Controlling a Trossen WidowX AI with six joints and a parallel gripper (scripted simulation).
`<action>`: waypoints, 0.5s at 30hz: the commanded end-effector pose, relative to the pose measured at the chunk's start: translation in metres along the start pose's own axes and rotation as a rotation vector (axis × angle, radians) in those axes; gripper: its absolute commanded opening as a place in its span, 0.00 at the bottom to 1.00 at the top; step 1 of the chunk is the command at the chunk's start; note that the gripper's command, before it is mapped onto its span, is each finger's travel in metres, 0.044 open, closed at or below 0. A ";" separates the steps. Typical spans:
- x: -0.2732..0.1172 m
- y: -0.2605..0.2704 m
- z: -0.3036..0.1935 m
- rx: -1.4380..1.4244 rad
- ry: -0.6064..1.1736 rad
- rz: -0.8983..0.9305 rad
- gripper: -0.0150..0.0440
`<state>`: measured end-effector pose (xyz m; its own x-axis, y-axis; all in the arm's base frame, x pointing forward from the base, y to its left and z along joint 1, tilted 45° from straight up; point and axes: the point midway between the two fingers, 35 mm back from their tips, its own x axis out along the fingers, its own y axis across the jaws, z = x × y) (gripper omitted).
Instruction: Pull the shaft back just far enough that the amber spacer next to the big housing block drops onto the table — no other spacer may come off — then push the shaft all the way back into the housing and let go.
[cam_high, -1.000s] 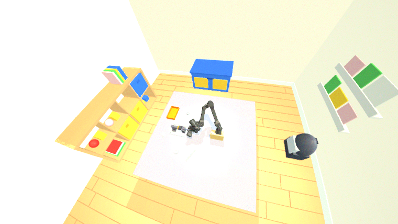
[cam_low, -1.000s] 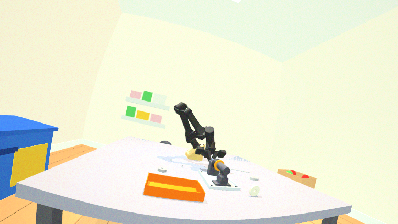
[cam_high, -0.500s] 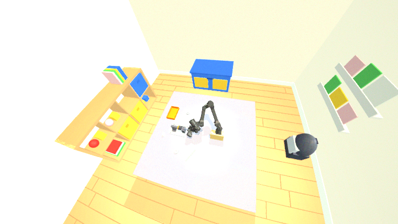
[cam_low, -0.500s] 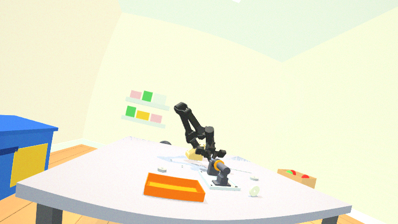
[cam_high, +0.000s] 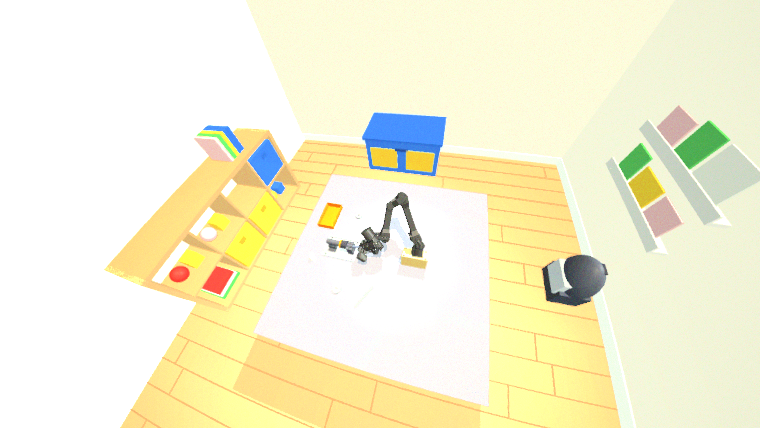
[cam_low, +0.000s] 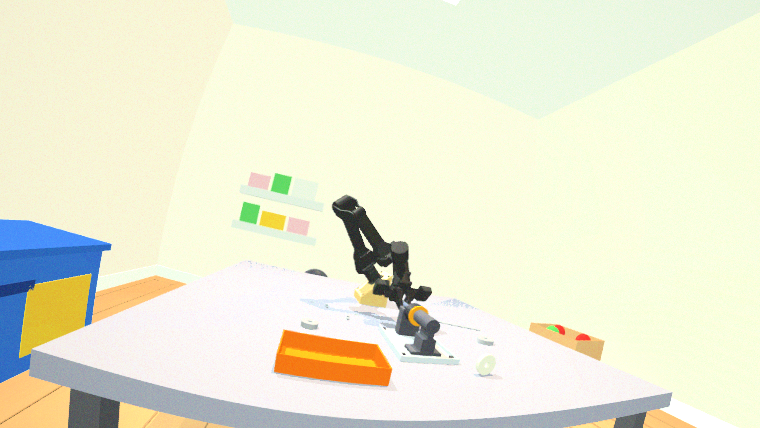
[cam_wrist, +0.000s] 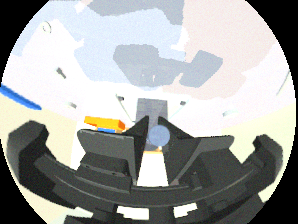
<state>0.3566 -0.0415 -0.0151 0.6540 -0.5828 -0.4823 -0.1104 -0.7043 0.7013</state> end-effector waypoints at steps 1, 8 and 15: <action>-0.001 0.000 0.002 0.001 -0.003 0.001 0.25; -0.001 0.000 0.002 0.001 -0.003 0.001 0.25; -0.002 0.000 0.003 0.001 -0.004 0.001 0.25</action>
<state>0.3547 -0.0414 -0.0152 0.6536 -0.5831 -0.4825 -0.1103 -0.7041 0.7015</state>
